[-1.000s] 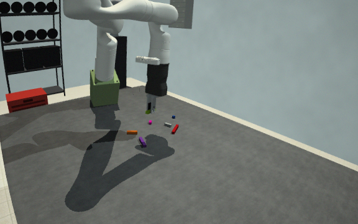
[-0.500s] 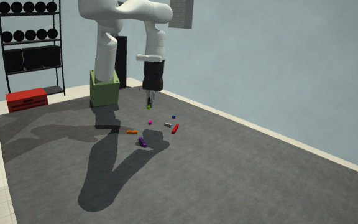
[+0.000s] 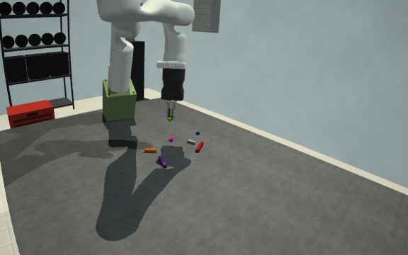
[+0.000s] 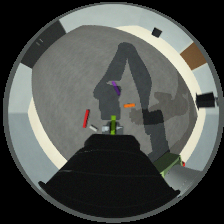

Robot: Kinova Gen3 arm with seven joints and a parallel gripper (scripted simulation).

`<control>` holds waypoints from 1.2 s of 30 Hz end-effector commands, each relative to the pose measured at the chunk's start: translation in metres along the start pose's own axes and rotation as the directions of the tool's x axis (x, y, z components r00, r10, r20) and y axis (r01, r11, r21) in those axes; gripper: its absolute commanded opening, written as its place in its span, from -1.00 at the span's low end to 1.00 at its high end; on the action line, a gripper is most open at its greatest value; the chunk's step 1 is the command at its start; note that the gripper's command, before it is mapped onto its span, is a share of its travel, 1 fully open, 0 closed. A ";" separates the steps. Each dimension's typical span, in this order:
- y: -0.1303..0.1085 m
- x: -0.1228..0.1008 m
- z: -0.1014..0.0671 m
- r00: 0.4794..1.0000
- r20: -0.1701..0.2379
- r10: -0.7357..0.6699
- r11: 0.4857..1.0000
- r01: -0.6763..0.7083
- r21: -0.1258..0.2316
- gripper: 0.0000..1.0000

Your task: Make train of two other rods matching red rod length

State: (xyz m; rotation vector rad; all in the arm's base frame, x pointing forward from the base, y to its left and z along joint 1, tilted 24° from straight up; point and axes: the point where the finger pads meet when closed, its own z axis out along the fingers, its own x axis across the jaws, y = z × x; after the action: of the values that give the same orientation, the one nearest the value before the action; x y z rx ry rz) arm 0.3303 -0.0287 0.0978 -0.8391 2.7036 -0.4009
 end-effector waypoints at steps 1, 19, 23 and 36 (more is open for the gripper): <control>0.002 0.000 0.000 1.000 0.016 -0.015 1.000 0.015 0.005 -0.52; 0.005 0.001 -0.001 0.999 0.019 -0.042 0.999 0.042 0.004 -0.52; 0.005 0.001 -0.001 0.999 0.019 -0.042 0.999 0.042 0.004 -0.52; 0.005 0.001 0.001 0.999 0.019 -0.041 0.999 0.041 0.004 -0.52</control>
State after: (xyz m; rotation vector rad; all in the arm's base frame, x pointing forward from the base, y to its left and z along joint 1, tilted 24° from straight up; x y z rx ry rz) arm 0.3285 -0.0257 0.0965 -0.8948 2.6981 -0.4043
